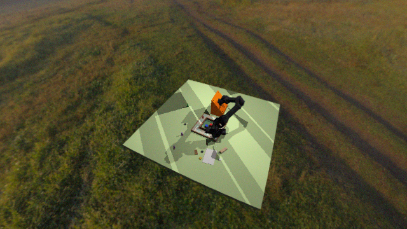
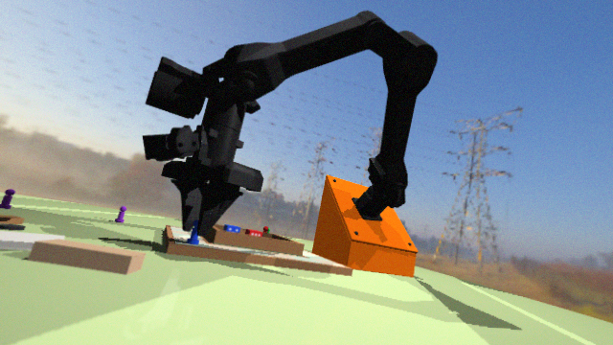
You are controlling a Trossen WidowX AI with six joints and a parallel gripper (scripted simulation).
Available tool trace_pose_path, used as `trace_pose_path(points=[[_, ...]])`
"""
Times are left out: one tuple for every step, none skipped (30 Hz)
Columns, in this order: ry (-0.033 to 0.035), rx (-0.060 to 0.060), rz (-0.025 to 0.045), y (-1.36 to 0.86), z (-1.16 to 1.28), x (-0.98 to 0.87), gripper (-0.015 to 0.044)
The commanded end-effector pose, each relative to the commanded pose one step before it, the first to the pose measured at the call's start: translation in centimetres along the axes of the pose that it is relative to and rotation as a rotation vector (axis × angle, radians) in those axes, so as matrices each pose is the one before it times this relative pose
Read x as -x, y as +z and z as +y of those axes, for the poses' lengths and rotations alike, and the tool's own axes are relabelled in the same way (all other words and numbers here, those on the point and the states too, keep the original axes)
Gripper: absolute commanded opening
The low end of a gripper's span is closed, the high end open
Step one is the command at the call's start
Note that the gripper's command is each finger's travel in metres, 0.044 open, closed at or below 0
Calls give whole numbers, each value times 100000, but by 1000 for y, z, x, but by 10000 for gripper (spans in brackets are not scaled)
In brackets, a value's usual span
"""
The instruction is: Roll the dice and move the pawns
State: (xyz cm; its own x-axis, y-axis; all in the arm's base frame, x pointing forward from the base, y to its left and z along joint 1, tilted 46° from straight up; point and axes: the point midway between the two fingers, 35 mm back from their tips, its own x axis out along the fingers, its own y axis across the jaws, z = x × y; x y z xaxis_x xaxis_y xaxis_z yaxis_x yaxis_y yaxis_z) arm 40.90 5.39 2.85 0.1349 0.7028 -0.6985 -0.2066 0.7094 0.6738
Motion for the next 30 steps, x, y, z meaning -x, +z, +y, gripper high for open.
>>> trace_pose_path(points=[[690, -953, 535, -188, 41, -520, 147], [0, 0, 0, 0, 0, 0, 121], [0, 0, 0, 0, 0, 0, 95], [0, 0, 0, 0, 0, 0, 69], [0, 0, 0, 0, 0, 0, 43], [0, 0, 0, 0, 0, 0, 36], [0, 0, 0, 0, 0, 0, 29], [0, 0, 0, 0, 0, 0, 23], [0, 0, 0, 0, 0, 0, 16], [0, 0, 0, 0, 0, 0, 9], [0, 0, 0, 0, 0, 0, 3], [0, 0, 0, 0, 0, 0, 0], [0, 0, 0, 0, 0, 0, 0], [0, 0, 0, 0, 0, 0, 0], [0, 0, 0, 0, 0, 0, 0], [-25, 1, 3, 24, -11, 99, 0], [-72, 2, 10, 70, -30, 297, 0], [-113, 3, 17, 110, -47, 499, 0], [-125, 2, 21, 123, -52, 609, 0], [-112, 1, 21, 111, -45, 614, 0], [-100, 0, 21, 100, -39, 619, 0], [-87, -1, 21, 88, -32, 624, 0], [-74, -1, 20, 76, -25, 628, 0], [-62, -2, 19, 64, -18, 631, 0], [-49, -3, 18, 53, -11, 635, 0], [-36, -3, 17, 41, -3, 638, 0], [-24, -4, 15, 30, 4, 641, 0], [-11, -4, 13, 18, 12, 643, 0], [2, -4, 10, 7, 20, 645, 0], [14, -4, 7, -5, 29, 647, 0]])
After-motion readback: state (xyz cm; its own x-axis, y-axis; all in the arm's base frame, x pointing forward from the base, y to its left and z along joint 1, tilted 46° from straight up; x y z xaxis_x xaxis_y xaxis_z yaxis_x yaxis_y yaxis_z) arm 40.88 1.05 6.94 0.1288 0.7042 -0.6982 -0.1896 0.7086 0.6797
